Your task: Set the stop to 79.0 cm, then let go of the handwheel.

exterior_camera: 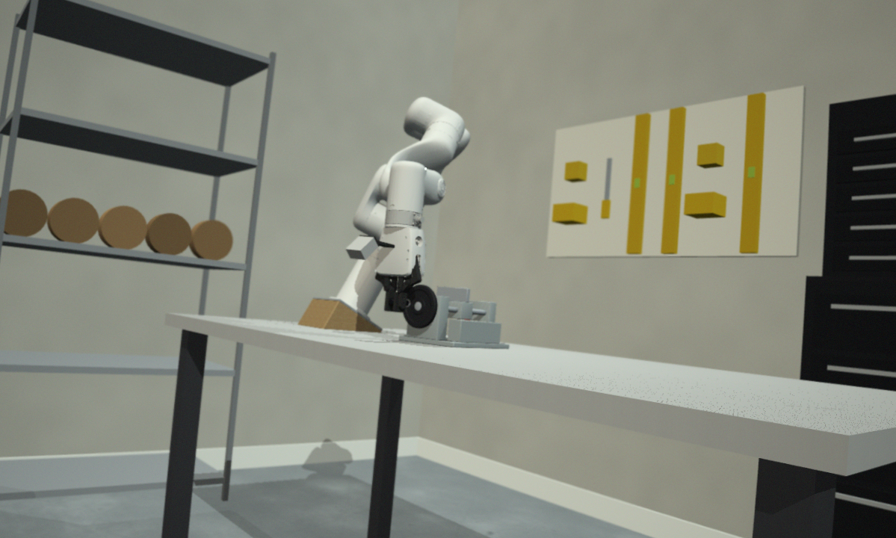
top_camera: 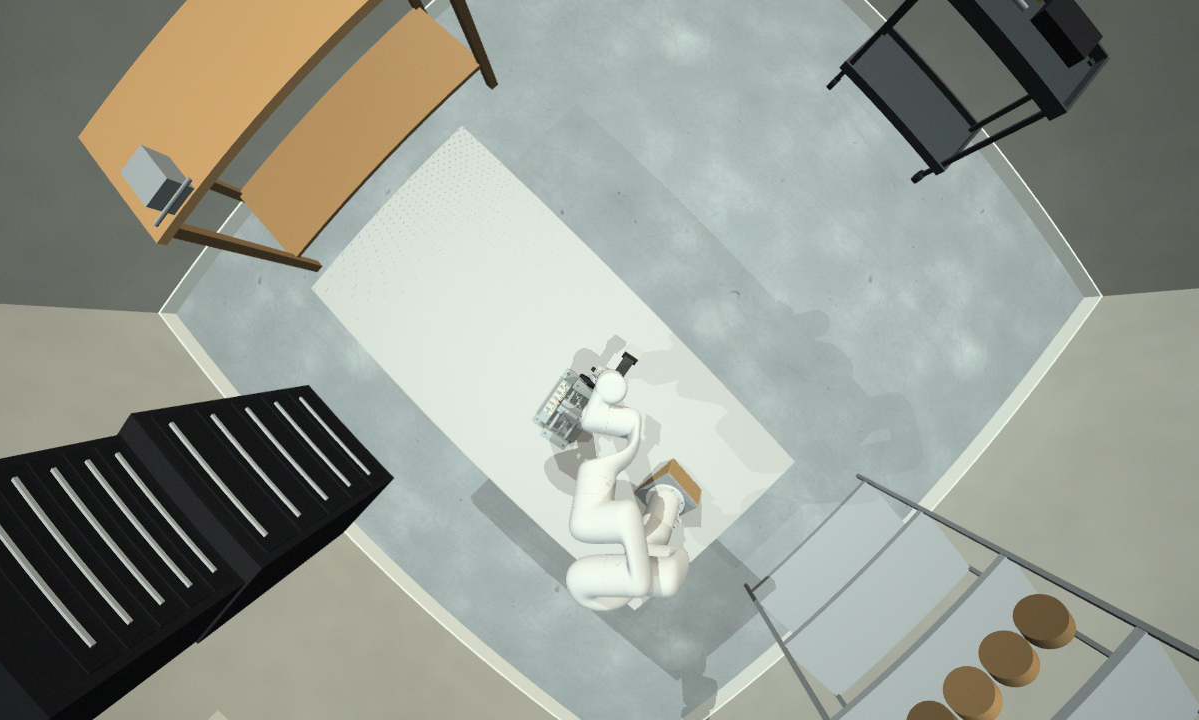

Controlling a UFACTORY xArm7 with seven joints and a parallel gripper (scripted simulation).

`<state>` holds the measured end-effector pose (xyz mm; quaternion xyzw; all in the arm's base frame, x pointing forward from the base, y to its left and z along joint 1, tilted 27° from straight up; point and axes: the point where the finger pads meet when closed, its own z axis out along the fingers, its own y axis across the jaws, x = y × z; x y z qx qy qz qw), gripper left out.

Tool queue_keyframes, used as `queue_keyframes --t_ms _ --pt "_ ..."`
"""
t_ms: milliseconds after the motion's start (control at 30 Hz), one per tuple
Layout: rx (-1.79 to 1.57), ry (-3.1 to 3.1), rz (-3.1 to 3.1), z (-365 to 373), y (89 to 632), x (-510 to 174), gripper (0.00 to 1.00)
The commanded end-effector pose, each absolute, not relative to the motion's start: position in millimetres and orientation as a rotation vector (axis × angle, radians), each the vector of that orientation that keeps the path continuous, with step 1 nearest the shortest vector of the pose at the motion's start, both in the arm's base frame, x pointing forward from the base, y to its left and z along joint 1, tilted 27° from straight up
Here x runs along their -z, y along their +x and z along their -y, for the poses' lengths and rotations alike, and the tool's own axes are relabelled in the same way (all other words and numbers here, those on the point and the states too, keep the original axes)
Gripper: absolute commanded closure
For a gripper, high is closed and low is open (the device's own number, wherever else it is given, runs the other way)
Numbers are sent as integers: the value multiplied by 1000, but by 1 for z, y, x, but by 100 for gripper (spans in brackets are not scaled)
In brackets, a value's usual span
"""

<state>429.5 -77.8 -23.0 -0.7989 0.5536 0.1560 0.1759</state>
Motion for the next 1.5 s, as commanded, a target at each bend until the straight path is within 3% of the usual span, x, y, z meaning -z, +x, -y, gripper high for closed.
queue_keyframes --t_ms 0,1467 --pt "-436 -2262 -1569 75 430 32 94" --pt "-436 -2262 -1569 51 482 37 94"
